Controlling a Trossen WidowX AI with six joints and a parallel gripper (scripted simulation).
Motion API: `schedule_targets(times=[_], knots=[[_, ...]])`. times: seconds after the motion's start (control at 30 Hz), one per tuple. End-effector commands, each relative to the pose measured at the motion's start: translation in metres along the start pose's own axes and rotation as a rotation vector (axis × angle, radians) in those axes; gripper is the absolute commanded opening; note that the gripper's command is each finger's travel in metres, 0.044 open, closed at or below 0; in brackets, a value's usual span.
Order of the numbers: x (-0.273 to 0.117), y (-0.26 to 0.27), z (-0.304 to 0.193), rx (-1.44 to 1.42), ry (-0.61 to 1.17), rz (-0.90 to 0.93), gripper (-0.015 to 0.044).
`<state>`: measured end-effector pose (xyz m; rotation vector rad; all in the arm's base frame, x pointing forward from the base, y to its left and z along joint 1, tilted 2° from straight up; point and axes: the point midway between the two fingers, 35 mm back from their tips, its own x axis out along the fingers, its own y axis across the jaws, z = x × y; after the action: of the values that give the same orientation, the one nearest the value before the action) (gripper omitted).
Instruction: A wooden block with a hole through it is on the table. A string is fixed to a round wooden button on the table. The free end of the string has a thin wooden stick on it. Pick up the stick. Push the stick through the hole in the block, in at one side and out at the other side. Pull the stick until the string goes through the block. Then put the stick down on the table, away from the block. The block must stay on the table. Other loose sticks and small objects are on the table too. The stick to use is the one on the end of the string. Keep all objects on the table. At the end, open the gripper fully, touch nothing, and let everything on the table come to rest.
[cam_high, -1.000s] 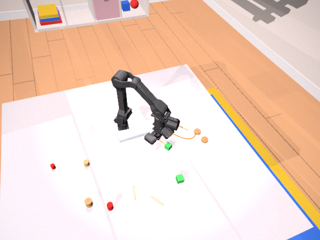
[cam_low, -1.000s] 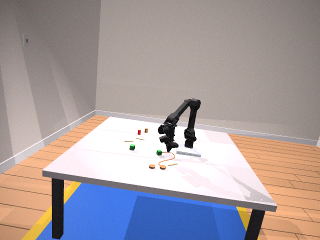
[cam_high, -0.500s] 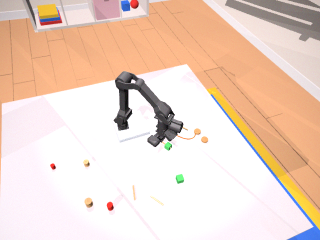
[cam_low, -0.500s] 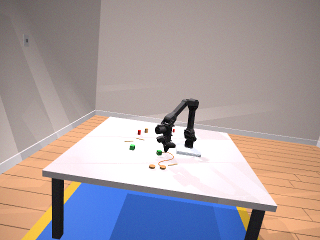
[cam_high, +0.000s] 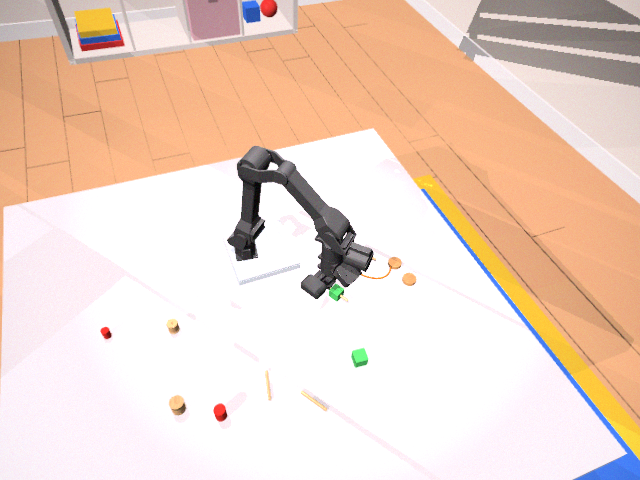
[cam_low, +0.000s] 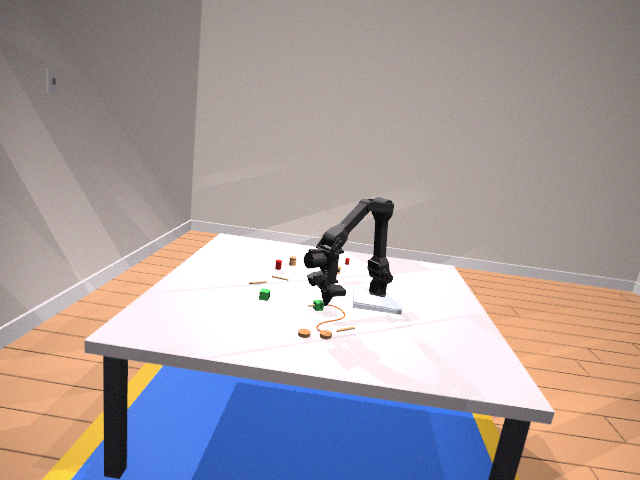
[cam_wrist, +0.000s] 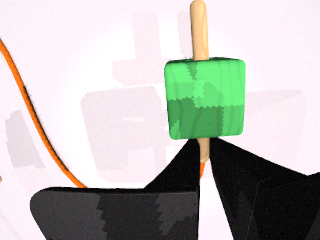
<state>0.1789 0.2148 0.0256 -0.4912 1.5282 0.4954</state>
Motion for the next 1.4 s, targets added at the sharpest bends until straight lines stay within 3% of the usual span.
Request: schedule_targets(times=[0.0,0.1,0.2,0.37,0.6,1.37], knots=[[0.000,0.000,0.000,0.000,0.000,0.000,0.0053],[0.000,0.000,0.000,0.000,0.000,0.000,0.0121],[-0.010,0.000,0.001,0.000,0.000,0.000,0.0121],[-0.078,0.001,0.000,0.000,0.000,0.000,0.0121],[-0.079,0.002,0.005,-0.065,-0.019,0.004,0.0121],[-0.076,0.001,0.042,-2.301,-0.005,-0.020,0.0121]])
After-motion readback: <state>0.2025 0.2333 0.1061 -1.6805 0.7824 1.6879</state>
